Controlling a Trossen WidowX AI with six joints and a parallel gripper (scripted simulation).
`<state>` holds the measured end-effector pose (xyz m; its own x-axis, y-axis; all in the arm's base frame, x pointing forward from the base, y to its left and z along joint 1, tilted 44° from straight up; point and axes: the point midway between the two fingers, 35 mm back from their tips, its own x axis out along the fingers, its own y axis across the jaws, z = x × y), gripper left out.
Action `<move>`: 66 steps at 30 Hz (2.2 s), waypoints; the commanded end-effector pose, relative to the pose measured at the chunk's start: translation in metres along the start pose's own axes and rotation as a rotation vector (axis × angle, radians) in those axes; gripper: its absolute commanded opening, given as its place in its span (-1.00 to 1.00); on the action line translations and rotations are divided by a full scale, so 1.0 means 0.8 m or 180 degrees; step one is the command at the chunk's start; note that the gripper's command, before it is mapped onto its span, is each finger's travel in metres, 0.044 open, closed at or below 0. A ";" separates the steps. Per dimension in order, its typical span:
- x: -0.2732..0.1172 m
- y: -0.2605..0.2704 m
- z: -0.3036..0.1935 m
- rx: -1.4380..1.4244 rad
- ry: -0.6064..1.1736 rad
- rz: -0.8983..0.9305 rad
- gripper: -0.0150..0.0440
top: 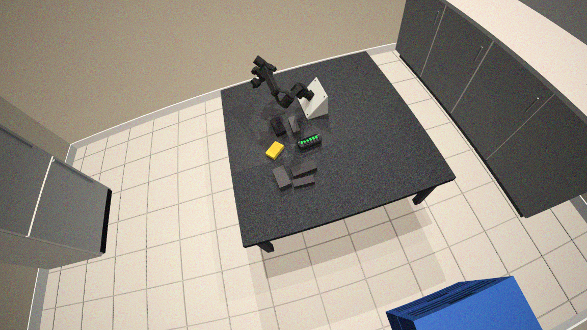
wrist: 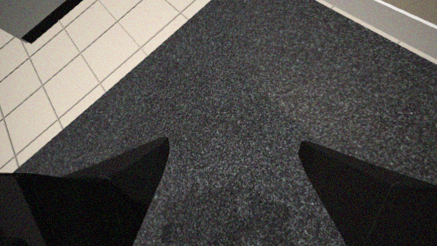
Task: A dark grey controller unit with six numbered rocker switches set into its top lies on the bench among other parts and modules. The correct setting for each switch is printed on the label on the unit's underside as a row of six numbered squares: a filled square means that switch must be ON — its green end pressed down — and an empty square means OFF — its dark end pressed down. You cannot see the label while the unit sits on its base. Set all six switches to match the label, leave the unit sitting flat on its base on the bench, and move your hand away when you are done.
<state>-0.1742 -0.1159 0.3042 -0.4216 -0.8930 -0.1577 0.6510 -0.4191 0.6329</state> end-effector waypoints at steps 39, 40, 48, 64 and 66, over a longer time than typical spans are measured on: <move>-0.380 -0.225 0.034 0.0887 -0.0758 -0.4398 -0.49; -0.394 -0.224 0.027 0.0956 -0.0750 -0.4504 -0.49; -0.497 -0.200 -0.035 0.1517 -0.0796 -0.5224 -0.49; -0.608 -0.103 -0.183 0.2929 -0.0891 -0.6052 -0.49; -0.617 -0.084 -0.209 0.3167 -0.0867 -0.6123 -0.49</move>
<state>0.0577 0.3291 0.2188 -0.1696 0.4987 -0.8500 -0.9470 -0.3212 0.0005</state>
